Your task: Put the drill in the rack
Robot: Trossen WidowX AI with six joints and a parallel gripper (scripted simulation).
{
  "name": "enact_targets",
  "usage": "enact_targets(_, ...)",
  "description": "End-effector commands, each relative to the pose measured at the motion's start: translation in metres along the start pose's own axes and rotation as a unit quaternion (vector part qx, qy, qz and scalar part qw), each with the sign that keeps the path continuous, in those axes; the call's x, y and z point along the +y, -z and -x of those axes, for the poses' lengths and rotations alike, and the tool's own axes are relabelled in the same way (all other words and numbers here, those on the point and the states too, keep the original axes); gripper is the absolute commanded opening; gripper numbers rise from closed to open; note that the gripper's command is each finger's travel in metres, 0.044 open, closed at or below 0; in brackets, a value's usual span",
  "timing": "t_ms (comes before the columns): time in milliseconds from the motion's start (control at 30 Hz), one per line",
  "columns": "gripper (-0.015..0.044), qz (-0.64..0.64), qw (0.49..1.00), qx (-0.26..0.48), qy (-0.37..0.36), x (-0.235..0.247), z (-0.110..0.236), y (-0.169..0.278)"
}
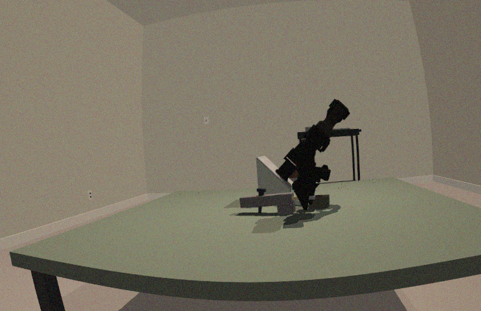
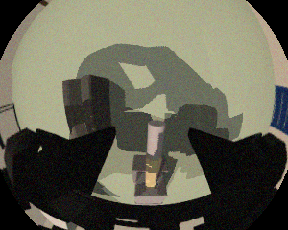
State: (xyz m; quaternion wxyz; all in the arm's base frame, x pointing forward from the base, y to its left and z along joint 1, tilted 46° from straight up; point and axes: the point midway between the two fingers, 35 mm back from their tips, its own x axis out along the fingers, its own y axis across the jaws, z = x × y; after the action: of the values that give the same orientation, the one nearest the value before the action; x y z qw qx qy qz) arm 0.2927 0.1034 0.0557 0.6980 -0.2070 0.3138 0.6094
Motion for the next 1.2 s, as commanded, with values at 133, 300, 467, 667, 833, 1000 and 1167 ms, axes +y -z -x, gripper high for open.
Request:
enact_targets(133,0.0361,0.0,1.0,0.0,0.0,0.0,-0.0002,0.0004)
enact_targets(300,0.023,0.0,1.0,0.0,0.0,0.0,-0.0002,0.0004)
enact_targets(467,0.0099,0.0,1.0,0.0,0.0,0.0,-0.0002,0.0004)
enact_targets(667,0.0,0.0,1.0,0.0,0.0,0.0,-0.0002,0.0004)
enact_targets(833,0.0,0.0,1.0,0.002,-0.001,0.0001,0.001,0.0007)
enact_targets(1000,0.0,0.0,1.0,0.002,-0.001,0.0003,0.0022,0.0006)
enact_targets(1167,0.0,0.0,1.0,0.002,-0.001,0.0003,0.003,0.0007)
